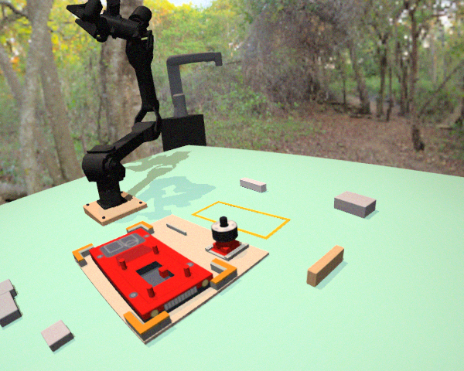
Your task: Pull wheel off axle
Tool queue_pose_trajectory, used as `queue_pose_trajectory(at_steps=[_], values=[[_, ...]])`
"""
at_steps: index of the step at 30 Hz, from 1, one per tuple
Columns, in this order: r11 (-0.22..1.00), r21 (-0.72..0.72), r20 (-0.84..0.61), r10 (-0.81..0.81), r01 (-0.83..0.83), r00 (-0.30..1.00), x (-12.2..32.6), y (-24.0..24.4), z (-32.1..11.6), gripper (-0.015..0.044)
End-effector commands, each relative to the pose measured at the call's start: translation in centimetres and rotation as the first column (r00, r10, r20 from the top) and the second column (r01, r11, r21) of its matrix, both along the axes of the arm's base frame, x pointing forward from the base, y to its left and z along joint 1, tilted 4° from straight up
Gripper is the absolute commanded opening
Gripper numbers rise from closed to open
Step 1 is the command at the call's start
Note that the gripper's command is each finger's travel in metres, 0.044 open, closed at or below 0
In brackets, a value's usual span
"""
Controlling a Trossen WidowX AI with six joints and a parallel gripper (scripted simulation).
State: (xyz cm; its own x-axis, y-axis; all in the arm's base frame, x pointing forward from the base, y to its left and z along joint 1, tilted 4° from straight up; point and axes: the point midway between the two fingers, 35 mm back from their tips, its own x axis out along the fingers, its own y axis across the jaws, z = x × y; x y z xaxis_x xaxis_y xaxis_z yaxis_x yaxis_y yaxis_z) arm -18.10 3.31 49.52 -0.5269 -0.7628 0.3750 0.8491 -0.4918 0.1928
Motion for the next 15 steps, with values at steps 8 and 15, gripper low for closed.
queue_pose_trajectory(at_steps=[8,15], values=[[0.956,0.072,-0.025,0.287,-0.284,0.958,6.2,-8.1,2.1,0.03],[0.802,0.178,0.04,0.573,-0.57,0.818,15.0,-14.9,2.1,0.03]])
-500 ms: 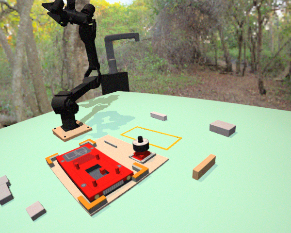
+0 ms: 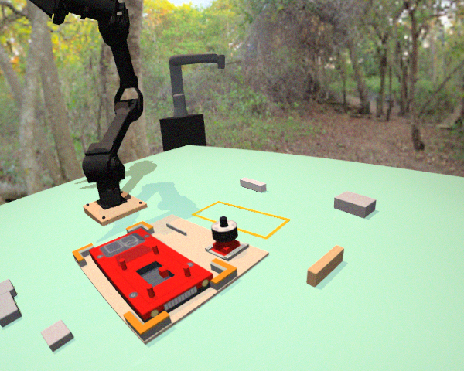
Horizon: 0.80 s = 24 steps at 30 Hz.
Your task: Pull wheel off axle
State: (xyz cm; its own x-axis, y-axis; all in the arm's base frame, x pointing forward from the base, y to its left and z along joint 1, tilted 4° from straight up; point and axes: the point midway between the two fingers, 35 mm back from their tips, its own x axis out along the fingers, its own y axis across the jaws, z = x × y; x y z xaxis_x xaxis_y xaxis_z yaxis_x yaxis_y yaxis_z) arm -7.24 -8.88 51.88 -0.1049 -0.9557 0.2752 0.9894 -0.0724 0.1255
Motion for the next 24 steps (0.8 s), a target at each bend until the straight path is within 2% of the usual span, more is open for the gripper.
queue_pose_trajectory(at_steps=[1,5,15,24], values=[[0.979,0.087,0.023,0.185,-0.186,0.983,5.5,-3.5,-0.5,0.03],[0.918,0.189,0.068,0.343,-0.35,0.937,11.2,-5.9,-1.8,0.03],[0.697,0.422,0.216,0.543,-0.579,0.811,22.9,-8.0,-7.0,0.03],[0.341,0.674,0.405,0.572,-0.656,0.713,33.7,-5.0,-14.9,0.03]])
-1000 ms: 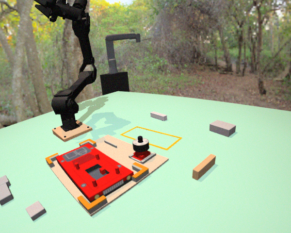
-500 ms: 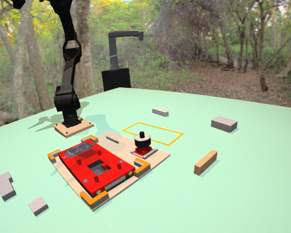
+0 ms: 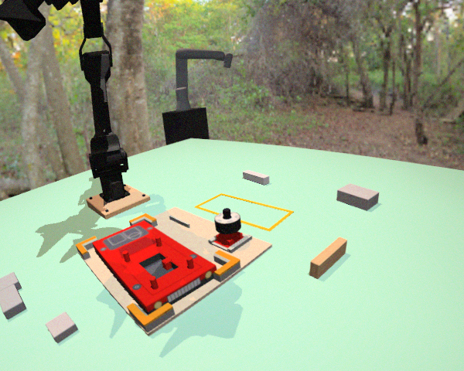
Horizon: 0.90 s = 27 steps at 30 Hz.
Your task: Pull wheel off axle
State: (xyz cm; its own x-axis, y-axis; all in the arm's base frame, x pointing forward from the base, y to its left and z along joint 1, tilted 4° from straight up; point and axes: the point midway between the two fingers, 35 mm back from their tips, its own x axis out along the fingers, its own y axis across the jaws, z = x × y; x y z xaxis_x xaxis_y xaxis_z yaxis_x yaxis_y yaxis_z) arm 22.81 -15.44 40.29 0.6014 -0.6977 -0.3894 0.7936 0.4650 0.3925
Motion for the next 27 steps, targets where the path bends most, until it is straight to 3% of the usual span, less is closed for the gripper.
queue_pose_trajectory(at_steps=[1,7,14,20,27], values=[[0.977,0.203,-0.049,0.078,-0.066,0.996,4.6,2.2,-4.3,0.03],[0.873,0.485,-0.143,0.147,-0.06,0.979,9.5,6.9,-10.8,0.03],[0.698,0.707,-0.325,0.179,0.113,0.929,12.0,13.9,-18.5,0.03],[0.569,0.748,-0.506,0.156,0.342,0.849,11.8,19.1,-23.7,0.03],[0.565,0.747,-0.512,0.154,0.349,0.845,11.8,19.3,-23.9,0.03]])
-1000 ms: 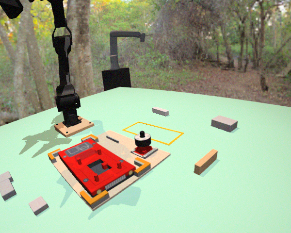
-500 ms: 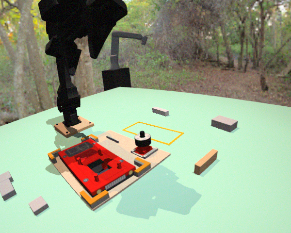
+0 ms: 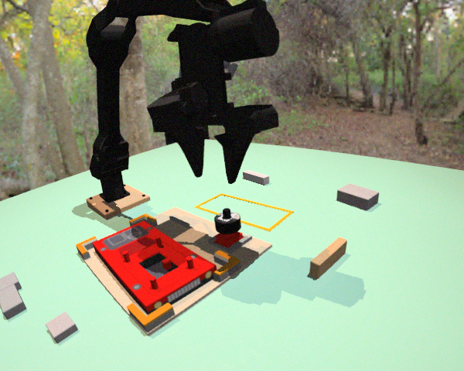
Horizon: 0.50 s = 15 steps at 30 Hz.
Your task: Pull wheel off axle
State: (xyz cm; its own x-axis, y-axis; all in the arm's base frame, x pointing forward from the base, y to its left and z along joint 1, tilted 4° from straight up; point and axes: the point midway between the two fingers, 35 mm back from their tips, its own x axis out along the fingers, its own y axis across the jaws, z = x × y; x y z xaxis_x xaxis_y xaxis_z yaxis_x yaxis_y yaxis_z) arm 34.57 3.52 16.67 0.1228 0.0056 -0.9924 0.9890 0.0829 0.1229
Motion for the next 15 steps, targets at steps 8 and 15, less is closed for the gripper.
queue_pose_trajectory(at_steps=[8,15], values=[[1.0,0.011,-0.016,-0.015,0.015,1.0,0.3,1.1,-0.2,0.03],[1.0,0.011,-0.016,-0.015,0.015,1.0,0.8,1.2,-2.9,0.03]])
